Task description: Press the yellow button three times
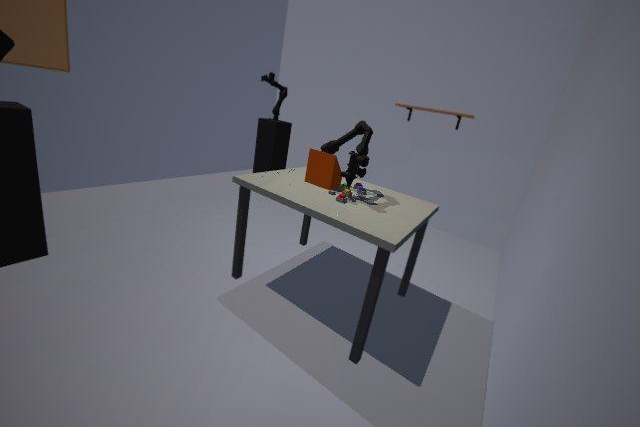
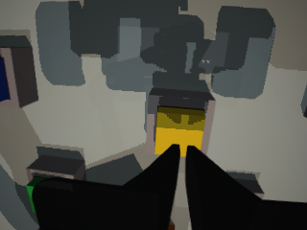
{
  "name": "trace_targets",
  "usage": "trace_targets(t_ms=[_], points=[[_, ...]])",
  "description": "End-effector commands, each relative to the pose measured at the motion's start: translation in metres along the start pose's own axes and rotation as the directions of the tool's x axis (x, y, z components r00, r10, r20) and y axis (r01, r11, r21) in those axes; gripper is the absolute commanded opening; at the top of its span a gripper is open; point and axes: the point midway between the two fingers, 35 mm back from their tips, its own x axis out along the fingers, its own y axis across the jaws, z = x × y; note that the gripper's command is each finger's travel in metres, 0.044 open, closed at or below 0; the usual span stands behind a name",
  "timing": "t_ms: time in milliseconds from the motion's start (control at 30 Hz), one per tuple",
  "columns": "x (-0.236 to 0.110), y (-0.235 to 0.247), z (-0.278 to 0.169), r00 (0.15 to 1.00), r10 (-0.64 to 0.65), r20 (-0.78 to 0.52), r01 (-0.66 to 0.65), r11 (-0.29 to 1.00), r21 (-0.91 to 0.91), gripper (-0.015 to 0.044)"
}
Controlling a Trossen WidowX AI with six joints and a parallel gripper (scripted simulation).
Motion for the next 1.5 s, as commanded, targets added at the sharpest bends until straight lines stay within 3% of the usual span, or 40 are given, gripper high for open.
trace_targets(t_ms=[0, 533, 1200, 1333, 1467], points=[[0.007, 0.001, -0.001, 1.0, 0.004, -0.005, -0.004, 1.0, 0.005, 0.002], [0.032, 0.002, -0.002, 1.0, 0.006, -0.005, -0.006, 1.0, 0.005, 0.002], [0.032, 0.002, -0.002, 1.0, 0.006, -0.005, -0.006, 1.0, 0.005, 0.002], [0.001, 0.001, -0.001, 1.0, 0.004, -0.004, -0.004, 1.0, 0.004, 0.002], [-0.002, 0.001, -0.001, 1.0, 0.004, -0.005, -0.004, 1.0, 0.005, 0.002]])
